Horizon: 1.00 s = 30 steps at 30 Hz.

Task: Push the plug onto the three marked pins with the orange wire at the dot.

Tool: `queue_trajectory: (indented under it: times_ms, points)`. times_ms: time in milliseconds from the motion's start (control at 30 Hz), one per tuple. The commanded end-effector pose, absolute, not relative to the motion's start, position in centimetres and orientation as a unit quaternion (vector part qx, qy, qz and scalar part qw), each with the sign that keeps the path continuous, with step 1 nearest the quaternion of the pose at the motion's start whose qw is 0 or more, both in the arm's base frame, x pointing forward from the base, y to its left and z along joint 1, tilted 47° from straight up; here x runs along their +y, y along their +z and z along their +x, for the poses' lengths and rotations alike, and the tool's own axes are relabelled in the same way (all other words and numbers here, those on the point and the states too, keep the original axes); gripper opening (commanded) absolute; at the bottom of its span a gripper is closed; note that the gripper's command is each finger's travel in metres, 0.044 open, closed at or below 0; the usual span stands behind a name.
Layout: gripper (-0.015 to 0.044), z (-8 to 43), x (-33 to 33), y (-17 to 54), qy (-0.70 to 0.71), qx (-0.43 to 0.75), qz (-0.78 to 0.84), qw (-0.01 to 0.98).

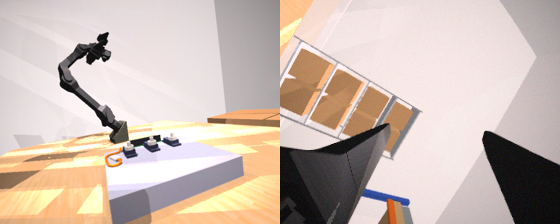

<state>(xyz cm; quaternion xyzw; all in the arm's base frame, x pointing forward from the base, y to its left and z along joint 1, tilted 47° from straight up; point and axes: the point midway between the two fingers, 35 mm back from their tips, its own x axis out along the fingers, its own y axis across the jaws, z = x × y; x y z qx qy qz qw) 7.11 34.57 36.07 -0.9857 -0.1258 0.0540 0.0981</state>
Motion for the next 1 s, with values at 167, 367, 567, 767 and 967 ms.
queue_trajectory:
  times_ms: [167,367,567,767,967]
  points:
    - [0.0243,7.7,34.4,35.8,0.064,-0.118,-0.984,0.114]
    - [0.0115,8.4,34.2,35.6,0.076,-0.111,-0.982,0.131]
    - [0.0115,9.1,34.0,35.0,0.092,-0.102,-0.979,0.152]
    - [0.0115,10.7,33.5,34.5,0.112,-0.080,-0.971,0.195]
    - [0.0115,13.1,32.5,33.7,0.135,-0.047,-0.955,0.260]
